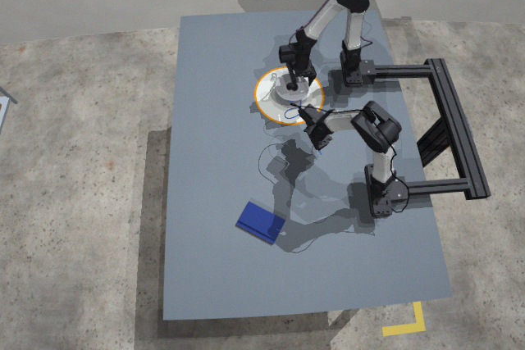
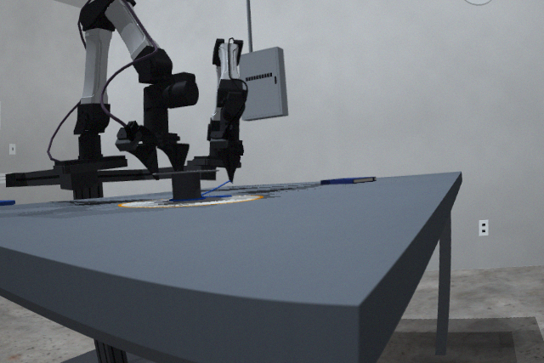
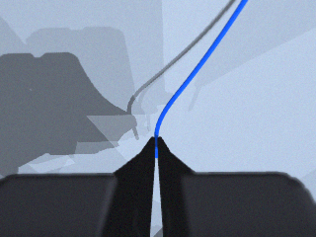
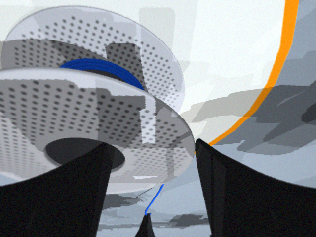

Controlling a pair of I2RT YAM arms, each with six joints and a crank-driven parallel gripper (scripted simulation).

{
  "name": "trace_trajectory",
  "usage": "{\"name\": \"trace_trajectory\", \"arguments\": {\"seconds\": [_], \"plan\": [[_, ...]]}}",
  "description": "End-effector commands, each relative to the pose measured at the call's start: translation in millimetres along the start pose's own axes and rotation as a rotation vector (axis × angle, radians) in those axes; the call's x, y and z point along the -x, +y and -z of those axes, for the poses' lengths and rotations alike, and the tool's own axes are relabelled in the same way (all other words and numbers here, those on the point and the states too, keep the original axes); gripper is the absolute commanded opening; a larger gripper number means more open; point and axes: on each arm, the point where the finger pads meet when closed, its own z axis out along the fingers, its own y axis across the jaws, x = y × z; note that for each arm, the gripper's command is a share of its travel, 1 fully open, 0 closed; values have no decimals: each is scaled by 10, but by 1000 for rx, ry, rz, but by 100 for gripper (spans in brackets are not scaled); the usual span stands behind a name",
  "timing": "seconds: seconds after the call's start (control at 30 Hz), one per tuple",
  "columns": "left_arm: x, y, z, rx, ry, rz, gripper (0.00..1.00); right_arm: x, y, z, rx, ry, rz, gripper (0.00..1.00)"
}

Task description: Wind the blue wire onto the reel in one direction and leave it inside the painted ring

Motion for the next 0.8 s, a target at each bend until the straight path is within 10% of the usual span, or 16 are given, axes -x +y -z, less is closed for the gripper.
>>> {"name": "trace_trajectory", "arguments": {"seconds": [0.0,0.37,0.77], "plan": [[62,-6,5,10,-25,-4,0,23,37,23,21,-9,3,70],[38,-14,5,12,-20,-4,0,23,37,23,21,-9,3,50],[38,-14,14,12,-16,-3,0,158,81,-22,20,-11,200,50]]}}
